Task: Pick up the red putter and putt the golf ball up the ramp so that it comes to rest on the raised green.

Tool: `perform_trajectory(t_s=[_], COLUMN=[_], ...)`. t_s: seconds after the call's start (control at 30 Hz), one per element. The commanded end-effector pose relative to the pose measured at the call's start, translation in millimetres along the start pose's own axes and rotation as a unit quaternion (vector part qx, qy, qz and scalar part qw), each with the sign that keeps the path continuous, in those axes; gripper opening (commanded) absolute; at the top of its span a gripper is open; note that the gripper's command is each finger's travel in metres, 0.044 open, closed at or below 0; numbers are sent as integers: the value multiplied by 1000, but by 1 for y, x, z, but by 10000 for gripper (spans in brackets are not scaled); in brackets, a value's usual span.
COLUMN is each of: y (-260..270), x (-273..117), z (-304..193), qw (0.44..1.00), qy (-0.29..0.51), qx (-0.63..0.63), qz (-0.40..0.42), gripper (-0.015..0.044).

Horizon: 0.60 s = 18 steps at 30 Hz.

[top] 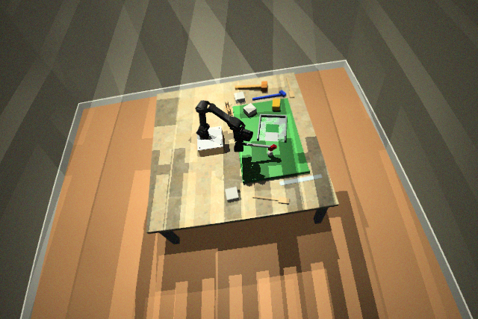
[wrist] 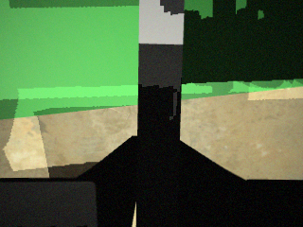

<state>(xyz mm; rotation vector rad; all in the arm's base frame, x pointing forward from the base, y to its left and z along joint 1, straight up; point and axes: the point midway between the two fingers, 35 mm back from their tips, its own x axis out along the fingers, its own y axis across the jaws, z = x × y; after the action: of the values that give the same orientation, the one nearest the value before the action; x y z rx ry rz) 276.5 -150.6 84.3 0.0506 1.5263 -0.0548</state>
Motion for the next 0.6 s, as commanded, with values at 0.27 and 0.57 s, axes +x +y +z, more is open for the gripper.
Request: perform_trajectory(t_s=[0.27,0.57], y=[-22,-22], x=[3,36], z=[-6,-7], qw=[998,998], qy=[4,4], qx=[58,58], qz=[-9,-9], gripper=[0,0])
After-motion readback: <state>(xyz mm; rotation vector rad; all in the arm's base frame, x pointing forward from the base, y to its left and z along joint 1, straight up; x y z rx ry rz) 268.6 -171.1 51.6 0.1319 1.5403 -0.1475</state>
